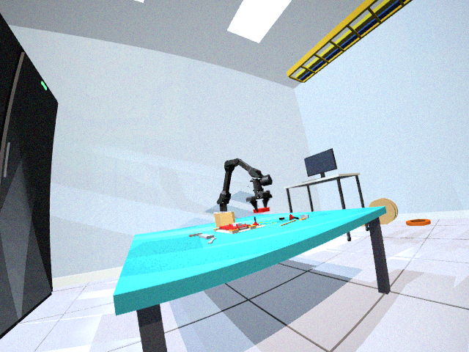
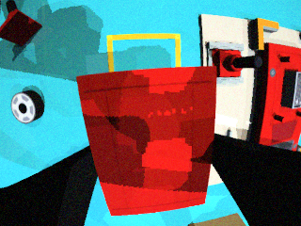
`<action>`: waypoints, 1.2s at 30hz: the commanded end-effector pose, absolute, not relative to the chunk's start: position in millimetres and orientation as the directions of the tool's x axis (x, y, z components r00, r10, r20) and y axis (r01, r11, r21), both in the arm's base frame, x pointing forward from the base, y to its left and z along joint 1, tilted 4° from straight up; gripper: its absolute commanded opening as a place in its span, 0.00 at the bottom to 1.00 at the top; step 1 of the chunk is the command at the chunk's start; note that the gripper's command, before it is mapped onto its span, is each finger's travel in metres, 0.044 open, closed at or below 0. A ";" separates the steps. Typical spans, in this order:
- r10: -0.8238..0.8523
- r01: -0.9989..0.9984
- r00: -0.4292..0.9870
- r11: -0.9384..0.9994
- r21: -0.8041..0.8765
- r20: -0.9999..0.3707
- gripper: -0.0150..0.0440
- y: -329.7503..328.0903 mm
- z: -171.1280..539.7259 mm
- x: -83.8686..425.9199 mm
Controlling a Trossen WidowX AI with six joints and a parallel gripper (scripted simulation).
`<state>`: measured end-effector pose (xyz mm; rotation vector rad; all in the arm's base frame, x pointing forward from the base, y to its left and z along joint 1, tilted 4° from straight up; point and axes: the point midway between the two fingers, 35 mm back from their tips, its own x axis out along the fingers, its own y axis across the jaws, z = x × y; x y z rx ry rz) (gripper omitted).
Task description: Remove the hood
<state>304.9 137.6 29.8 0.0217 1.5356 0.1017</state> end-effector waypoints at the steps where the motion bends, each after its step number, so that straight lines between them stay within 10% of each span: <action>1: 0.077 -0.050 0.030 0.996 0.075 -0.997 0.25 137.5 25.8 304.7; 36: 0.077 -0.050 0.030 0.996 0.075 -0.997 0.25 139.4 0.4 305.3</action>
